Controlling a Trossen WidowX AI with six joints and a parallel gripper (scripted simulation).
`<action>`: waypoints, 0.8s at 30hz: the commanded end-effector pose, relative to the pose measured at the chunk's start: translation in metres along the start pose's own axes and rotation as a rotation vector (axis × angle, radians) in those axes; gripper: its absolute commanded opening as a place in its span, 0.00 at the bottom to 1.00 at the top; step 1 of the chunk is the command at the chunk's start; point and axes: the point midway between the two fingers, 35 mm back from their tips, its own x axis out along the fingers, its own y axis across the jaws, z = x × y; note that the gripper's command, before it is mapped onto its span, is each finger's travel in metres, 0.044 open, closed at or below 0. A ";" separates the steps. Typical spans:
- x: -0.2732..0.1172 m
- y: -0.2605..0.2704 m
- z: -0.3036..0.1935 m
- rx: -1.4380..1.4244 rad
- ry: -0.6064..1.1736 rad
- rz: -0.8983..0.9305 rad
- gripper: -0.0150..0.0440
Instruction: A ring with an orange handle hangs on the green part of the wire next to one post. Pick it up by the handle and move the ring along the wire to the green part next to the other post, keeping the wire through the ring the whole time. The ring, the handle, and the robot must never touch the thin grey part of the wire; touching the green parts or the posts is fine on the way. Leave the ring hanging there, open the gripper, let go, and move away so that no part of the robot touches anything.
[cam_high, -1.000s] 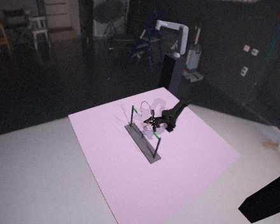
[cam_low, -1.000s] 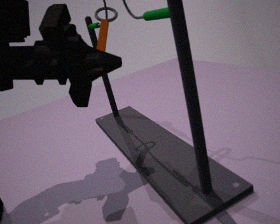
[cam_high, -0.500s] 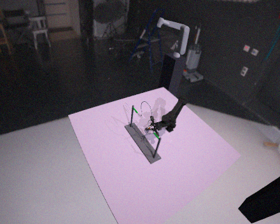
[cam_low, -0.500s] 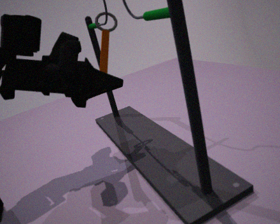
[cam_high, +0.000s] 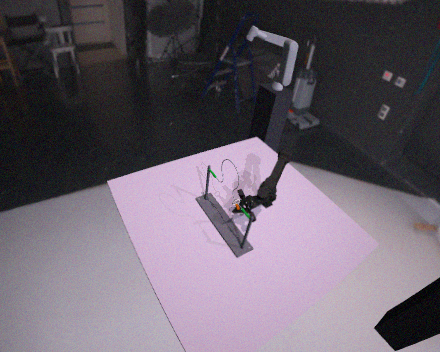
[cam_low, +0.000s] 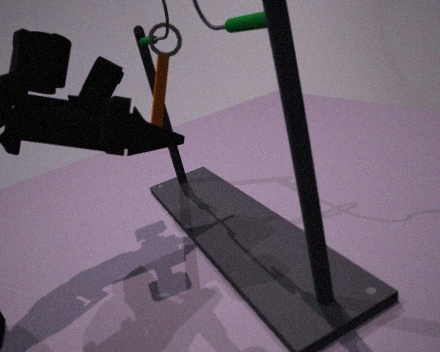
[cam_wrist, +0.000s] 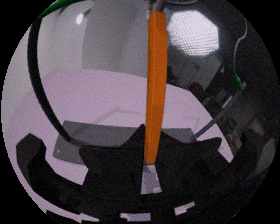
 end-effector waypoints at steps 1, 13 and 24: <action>-0.002 0.010 0.004 0.060 0.001 0.025 0.00; -0.006 0.035 0.007 0.162 0.013 0.078 0.00; -0.010 0.049 0.010 0.189 0.015 0.091 0.00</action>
